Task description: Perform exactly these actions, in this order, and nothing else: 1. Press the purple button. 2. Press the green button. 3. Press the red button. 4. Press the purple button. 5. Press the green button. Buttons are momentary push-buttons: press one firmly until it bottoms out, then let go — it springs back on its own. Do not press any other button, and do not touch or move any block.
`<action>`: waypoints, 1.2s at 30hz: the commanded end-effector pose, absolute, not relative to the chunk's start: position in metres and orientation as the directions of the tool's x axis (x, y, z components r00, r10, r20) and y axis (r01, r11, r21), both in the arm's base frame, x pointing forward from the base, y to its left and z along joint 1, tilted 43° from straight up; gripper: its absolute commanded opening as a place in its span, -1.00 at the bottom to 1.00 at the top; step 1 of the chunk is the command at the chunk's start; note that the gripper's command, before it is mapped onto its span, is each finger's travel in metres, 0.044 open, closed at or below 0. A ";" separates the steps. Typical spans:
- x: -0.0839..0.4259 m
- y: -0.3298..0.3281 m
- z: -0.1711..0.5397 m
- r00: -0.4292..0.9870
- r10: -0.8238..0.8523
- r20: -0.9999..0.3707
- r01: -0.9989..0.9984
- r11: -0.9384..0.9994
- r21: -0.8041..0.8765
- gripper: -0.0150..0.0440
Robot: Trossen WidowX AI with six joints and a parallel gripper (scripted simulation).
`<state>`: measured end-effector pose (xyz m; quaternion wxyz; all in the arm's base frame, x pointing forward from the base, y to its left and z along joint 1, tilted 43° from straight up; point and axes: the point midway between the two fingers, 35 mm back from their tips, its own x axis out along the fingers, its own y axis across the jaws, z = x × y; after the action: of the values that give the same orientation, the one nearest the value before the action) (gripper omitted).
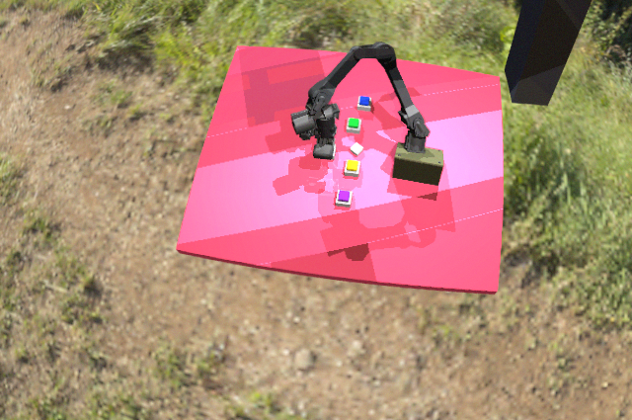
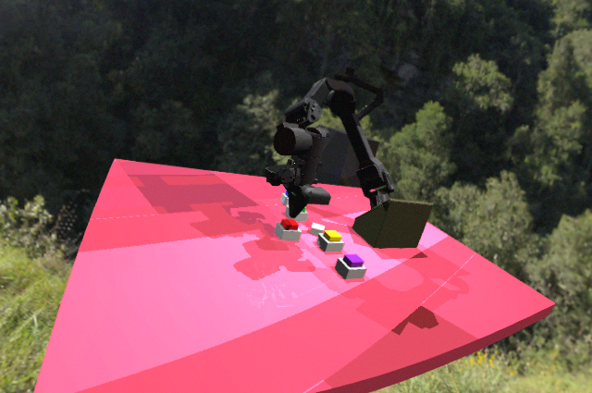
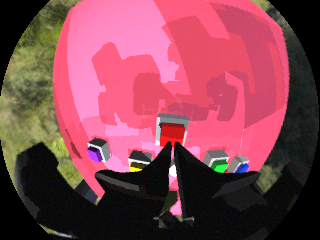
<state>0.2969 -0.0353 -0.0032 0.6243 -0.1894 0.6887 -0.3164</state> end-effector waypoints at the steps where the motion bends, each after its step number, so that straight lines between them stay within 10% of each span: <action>1: 0.300 -0.028 0.006 -0.145 -0.653 -0.744 0.144 0.730 -0.668 -0.42; 36: 0.254 0.153 -0.060 -0.145 -0.640 -0.754 0.143 0.741 -0.656 -0.42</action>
<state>0.2533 0.1525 -0.0568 0.6270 -0.1879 0.6904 -0.3081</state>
